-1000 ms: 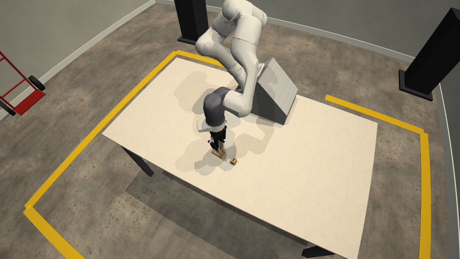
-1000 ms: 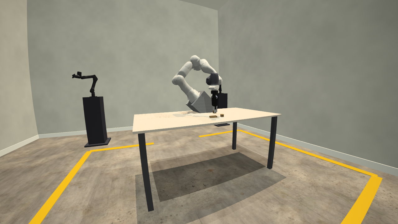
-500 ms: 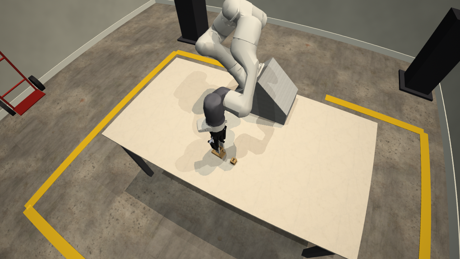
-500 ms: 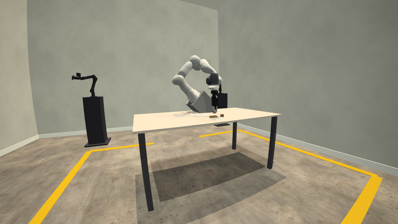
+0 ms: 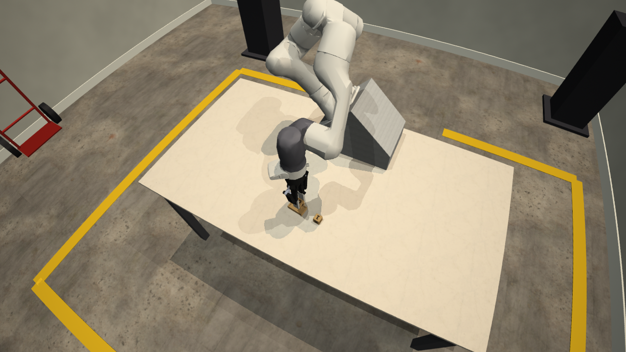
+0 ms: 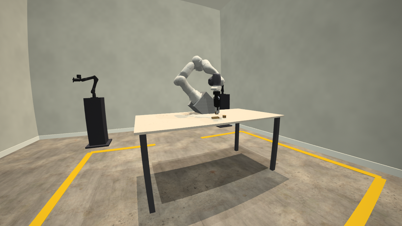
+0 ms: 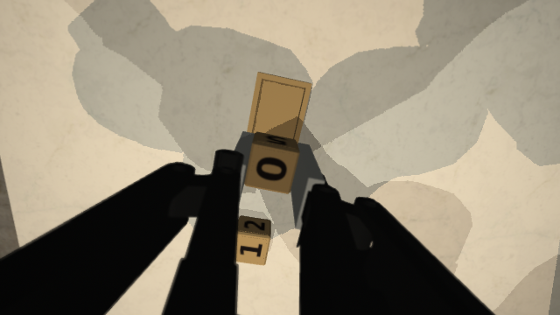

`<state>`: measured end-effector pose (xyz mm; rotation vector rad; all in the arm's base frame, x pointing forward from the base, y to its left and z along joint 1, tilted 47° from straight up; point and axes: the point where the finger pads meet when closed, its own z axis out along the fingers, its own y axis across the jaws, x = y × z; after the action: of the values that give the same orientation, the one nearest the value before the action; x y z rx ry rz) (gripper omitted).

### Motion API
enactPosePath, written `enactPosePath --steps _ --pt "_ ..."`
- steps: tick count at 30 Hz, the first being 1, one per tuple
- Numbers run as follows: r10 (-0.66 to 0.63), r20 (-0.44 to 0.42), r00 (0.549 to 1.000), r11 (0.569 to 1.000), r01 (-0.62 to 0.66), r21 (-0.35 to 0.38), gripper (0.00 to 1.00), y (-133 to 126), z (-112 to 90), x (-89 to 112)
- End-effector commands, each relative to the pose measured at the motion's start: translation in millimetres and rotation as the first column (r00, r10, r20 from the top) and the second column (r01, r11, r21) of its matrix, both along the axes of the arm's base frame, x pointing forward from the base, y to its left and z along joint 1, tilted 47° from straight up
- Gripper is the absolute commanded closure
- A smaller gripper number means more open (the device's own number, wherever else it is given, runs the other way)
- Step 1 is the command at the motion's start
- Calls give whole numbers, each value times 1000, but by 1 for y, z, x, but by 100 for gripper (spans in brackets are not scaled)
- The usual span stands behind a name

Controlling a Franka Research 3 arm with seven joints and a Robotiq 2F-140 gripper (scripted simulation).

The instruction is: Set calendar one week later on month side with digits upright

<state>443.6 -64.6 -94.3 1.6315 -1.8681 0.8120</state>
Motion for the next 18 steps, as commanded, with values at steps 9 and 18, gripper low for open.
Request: enactPosePath --steps 9,18 --pt "11 -8 1000 1000 -11 3 84 1 -1 2" --pt "11 -8 1000 1000 -11 3 84 1 -1 2"
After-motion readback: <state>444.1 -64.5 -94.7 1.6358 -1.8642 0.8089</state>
